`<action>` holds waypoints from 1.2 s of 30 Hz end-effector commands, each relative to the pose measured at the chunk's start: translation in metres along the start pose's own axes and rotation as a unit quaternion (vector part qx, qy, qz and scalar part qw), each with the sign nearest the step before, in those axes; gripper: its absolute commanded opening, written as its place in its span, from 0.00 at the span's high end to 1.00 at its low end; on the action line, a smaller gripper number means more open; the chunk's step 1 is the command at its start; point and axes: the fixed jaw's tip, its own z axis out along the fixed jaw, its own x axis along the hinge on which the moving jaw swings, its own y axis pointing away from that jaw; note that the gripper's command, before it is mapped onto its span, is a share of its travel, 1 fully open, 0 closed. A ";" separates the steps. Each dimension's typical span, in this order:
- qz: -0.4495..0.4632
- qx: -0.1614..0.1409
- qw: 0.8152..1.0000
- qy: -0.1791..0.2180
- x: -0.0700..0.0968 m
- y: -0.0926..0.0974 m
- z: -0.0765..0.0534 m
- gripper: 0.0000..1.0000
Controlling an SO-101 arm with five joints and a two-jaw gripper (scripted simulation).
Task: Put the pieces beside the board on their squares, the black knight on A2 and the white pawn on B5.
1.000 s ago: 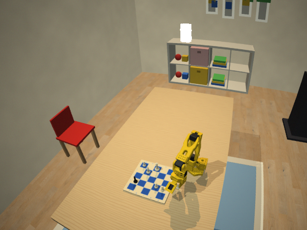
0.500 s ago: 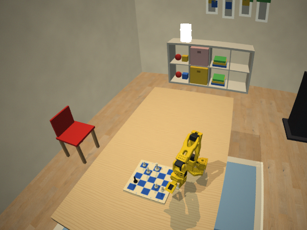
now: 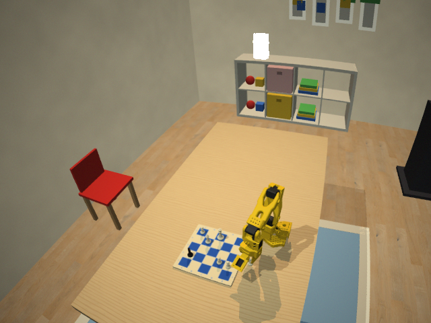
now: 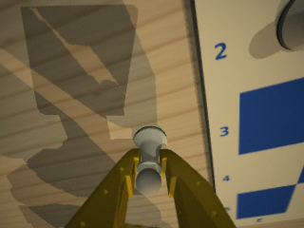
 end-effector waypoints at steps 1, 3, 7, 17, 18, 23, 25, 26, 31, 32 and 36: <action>-0.001 0.000 1.000 0.003 -0.001 -0.001 0.000 1.00; -0.001 0.000 1.000 0.003 -0.001 -0.001 0.000 1.00; -0.001 0.000 1.000 0.003 -0.001 -0.001 0.000 1.00; -0.001 0.000 1.000 0.003 -0.001 -0.001 0.000 1.00; -0.001 0.000 1.000 0.003 -0.001 -0.001 0.000 1.00; -0.001 0.000 1.000 0.003 -0.001 -0.001 0.000 1.00; -0.001 0.000 1.000 0.003 -0.001 -0.001 0.000 1.00; -0.001 0.000 1.000 0.003 -0.001 -0.001 0.000 1.00; -0.001 0.000 1.000 0.003 -0.001 -0.001 -0.001 1.00; -0.001 0.000 1.000 0.003 -0.001 -0.001 -0.002 1.00; -0.001 0.000 1.000 0.003 -0.001 -0.002 -0.006 1.00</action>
